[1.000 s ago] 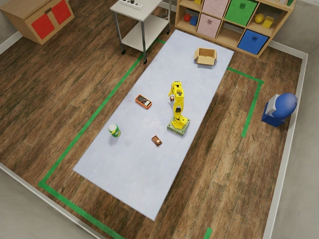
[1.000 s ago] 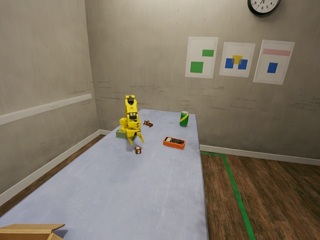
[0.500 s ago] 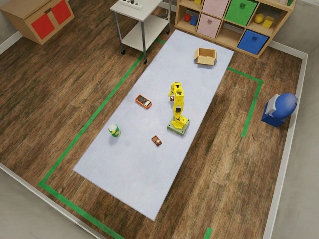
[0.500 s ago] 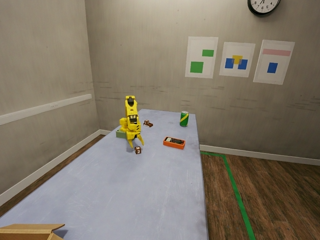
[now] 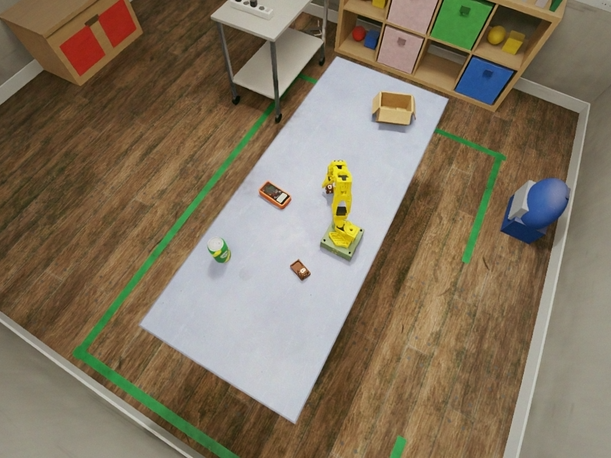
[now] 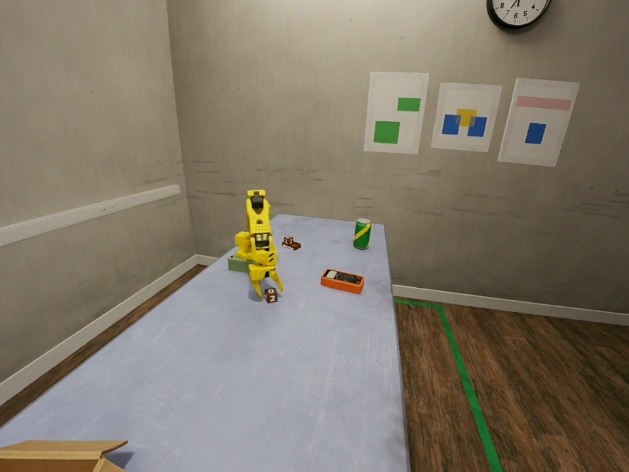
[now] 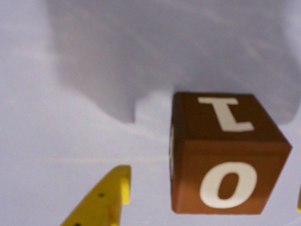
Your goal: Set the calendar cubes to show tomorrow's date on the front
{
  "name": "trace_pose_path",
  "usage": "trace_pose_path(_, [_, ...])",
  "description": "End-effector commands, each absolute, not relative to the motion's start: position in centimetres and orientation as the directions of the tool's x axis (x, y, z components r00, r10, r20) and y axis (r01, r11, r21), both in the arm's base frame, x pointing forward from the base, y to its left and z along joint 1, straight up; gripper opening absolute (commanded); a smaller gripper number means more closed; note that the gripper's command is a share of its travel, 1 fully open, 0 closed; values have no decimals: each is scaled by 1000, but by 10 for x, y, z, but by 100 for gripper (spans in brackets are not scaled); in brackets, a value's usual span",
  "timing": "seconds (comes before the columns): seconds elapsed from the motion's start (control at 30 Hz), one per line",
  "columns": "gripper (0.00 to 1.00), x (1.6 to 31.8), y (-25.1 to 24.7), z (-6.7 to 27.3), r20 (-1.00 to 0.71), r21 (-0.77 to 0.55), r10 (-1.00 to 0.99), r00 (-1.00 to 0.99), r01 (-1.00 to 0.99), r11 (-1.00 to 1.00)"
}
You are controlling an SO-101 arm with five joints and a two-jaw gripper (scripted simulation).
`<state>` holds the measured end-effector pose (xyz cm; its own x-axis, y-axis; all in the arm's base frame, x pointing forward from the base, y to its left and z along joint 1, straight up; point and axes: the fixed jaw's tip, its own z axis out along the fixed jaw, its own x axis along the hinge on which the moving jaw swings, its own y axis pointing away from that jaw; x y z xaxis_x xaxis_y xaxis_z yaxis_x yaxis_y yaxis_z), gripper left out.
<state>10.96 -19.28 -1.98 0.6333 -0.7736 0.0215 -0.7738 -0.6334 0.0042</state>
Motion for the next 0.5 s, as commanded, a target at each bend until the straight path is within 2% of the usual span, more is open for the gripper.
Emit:
trace_pose_path(0.0, [35, 106, -191, -27, 4, 1, -774, 633, -774, -633])
trace_pose_path(0.47, [35, 106, -190, -29, 4, 1, -774, 633, -774, -633])
